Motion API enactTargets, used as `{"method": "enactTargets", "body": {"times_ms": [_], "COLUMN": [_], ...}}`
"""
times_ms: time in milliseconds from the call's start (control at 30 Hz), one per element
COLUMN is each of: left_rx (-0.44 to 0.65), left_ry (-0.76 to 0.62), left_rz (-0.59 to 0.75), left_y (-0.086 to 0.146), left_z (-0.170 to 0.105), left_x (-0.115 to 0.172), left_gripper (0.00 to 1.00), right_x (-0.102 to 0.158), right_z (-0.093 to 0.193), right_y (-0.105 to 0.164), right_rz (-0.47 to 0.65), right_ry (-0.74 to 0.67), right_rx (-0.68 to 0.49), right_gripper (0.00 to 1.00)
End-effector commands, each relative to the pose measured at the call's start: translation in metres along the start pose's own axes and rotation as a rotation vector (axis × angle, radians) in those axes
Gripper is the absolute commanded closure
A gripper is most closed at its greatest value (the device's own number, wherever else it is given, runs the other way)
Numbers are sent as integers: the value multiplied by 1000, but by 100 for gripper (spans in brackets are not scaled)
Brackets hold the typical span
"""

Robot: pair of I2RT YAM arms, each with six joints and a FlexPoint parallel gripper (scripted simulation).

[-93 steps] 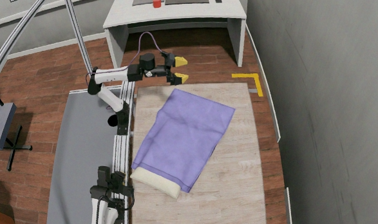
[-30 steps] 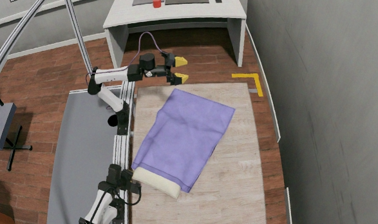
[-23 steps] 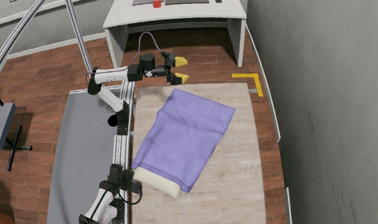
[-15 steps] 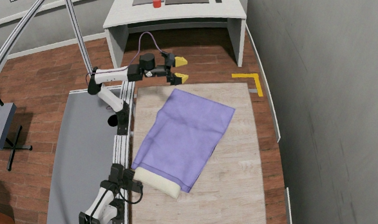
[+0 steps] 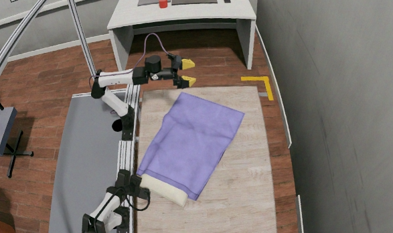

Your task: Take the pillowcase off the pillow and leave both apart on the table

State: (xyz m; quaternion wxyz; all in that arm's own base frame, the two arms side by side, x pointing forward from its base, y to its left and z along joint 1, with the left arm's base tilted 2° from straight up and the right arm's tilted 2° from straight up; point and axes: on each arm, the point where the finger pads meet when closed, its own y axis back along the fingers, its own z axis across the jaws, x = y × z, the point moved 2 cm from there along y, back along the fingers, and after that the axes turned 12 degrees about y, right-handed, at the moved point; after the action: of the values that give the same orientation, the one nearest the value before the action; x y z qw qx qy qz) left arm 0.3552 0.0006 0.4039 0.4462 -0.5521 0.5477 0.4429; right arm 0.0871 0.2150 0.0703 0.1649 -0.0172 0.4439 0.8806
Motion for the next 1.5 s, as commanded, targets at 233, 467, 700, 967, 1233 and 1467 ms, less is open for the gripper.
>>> {"method": "enactTargets", "body": {"times_ms": [233, 467, 700, 967, 1233, 1467], "left_rx": [28, 28, 28, 28, 28, 28], "left_ry": [-11, -11, -11, -11, -11, -11], "left_rz": [-46, -46, -46, -46, -46, -46], "left_y": [5, 5, 5, 5, 5, 5], "left_z": [-8, -8, -8, -8, -8, -8], "left_x": [-17, -17, -17, -17, -17, -17], "left_gripper": [0, 0, 0, 0, 0, 0], "right_x": [1, 1, 1, 1, 1, 1], "right_z": [5, 6, 7, 7, 7, 4], "right_y": [-10, -9, -7, -7, -7, -7], "right_rz": [6, 4, 3, 1, 1, 2], "right_ry": [8, 8, 8, 8, 8, 9], "right_rx": [-27, -32, -36, -36, -34, -23], "right_gripper": [55, 55, 68, 76, 84, 93]}}
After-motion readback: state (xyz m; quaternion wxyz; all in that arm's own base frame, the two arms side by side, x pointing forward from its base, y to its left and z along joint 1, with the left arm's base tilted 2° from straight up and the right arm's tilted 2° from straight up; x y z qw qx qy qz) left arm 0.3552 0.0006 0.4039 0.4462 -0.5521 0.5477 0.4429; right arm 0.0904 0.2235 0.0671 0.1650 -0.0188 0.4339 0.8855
